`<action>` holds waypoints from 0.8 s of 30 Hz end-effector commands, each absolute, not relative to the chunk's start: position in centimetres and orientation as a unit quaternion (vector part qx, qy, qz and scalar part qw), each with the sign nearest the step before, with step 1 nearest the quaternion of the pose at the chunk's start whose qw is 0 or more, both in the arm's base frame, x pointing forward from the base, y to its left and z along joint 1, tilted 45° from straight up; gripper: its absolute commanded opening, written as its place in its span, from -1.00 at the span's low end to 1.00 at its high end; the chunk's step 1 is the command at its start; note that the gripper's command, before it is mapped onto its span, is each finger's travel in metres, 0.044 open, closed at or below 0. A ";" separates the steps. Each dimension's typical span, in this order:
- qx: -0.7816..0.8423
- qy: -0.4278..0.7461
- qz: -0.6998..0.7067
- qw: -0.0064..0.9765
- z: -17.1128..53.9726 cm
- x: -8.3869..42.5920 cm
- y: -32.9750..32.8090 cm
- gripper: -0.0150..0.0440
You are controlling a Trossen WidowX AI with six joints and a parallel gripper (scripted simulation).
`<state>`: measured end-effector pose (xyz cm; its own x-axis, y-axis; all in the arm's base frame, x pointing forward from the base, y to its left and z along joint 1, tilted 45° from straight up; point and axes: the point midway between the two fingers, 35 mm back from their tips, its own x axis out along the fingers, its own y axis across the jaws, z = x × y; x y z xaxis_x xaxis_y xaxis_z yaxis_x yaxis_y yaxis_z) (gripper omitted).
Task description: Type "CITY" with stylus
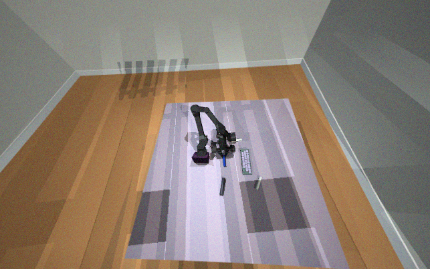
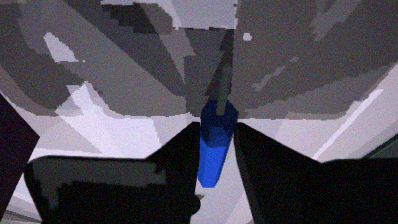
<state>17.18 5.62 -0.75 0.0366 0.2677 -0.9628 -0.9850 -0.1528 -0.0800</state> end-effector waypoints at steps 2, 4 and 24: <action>-0.481 0.376 0.585 0.534 -1.2 17.0 5.8 -0.49; -0.481 0.376 0.585 0.534 -1.2 17.0 5.8 -0.49; -0.482 0.377 0.584 0.533 3.1 17.4 1.5 0.02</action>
